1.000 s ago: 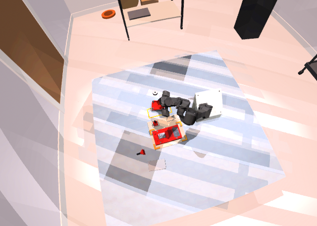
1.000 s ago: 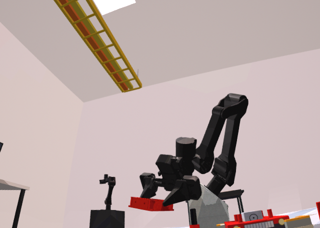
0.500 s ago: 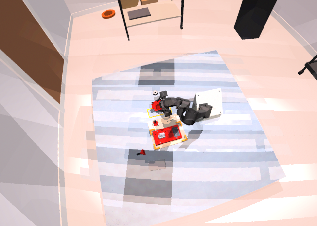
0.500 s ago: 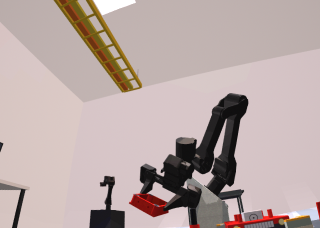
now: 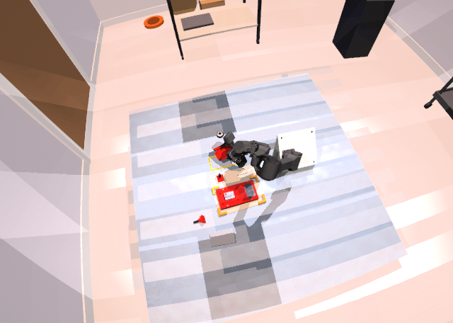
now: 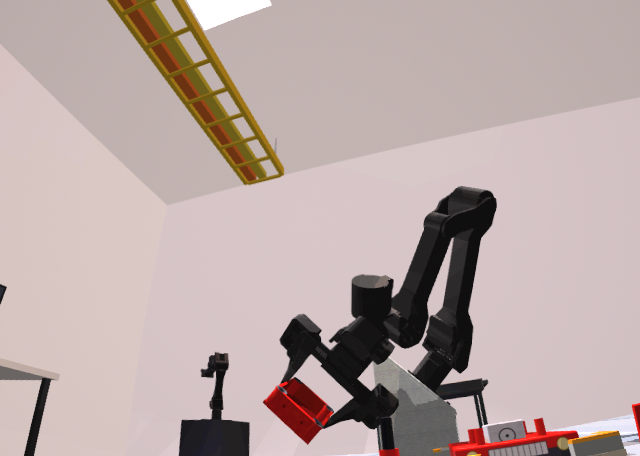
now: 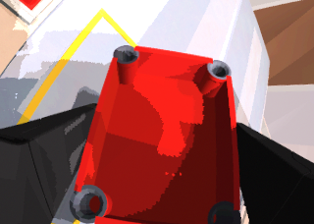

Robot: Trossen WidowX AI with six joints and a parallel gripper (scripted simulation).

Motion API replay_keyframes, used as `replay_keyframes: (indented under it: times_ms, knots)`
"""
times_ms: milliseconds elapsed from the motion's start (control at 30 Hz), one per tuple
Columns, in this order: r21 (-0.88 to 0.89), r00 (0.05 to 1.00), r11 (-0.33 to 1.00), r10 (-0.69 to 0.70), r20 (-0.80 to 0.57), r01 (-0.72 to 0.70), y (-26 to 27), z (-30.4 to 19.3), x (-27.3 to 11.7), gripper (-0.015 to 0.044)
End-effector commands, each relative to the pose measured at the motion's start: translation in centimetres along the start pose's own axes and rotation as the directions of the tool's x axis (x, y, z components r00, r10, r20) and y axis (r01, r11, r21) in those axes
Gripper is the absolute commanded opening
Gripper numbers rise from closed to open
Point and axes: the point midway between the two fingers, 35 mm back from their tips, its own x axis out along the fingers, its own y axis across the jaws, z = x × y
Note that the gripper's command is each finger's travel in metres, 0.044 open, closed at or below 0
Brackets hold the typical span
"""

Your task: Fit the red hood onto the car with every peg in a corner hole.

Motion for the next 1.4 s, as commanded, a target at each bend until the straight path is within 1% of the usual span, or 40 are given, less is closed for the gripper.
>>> replay_keyframes:
  times_ms: [0,300,600,800,1067,1367]
  knots:
    - [-0.123,1.000,0.992,-0.001,0.002,0.002,-0.04,0.05,0.02,0.0000]
    - [-0.362,1.000,0.932,-0.001,0.002,0.002,-0.04,0.05,0.03,0.0000]
    - [-0.579,1.000,0.815,-0.001,0.002,0.002,-0.04,0.04,0.03,0.0000]
    - [-0.658,1.000,0.753,-0.001,0.002,0.002,-0.01,0.03,0.04,0.0000]
    - [-0.819,1.000,0.574,-0.001,0.002,0.002,0.23,-0.10,0.13,0.0000]
    - [-0.946,1.000,0.323,-0.001,0.001,0.001,0.80,-0.41,0.37,0.0000]
